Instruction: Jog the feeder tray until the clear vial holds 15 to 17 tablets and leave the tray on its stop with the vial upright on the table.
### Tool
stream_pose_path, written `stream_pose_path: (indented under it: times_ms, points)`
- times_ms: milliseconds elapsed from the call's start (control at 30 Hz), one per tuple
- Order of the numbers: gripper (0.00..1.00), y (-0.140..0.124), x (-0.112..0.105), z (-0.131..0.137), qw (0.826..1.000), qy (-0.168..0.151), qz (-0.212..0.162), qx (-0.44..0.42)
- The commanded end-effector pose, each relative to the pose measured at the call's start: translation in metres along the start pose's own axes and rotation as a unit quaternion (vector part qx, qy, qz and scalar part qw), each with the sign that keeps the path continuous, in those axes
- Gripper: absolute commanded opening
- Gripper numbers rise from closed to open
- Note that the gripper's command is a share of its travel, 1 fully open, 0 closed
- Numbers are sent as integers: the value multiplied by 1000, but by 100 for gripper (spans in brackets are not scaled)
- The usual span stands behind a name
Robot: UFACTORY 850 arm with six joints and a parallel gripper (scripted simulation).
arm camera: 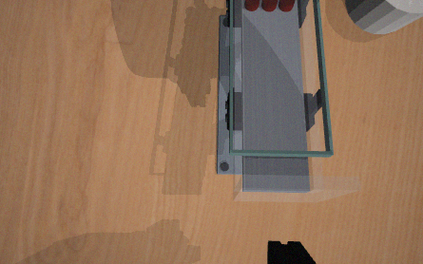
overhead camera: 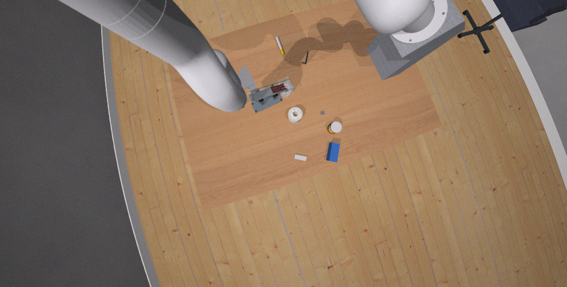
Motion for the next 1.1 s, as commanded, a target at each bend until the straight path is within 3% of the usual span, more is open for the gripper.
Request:
stream_pose_path:
  times_ms: [0, 367, 700, 1067]
  points:
    - [0, -1, 0, 0, 1000, 0, -1, 0]
    - [0, -1, -4, 0, 1000, 0, -1, 0]
    - [0, -1, -38, 0, 1000, 0, -1, 0]
    - [0, -1, -50, 0, 1000, 0, -1, 0]
Point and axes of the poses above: the point where the finger pads meet when closed, its own x axis out along the fingers, its own z axis across the jaws, y = z × x, the point moved 6 cm from there along -x, back along the fingers, and after that the axes turned 12 degrees about -x, right-handed, at the moved point
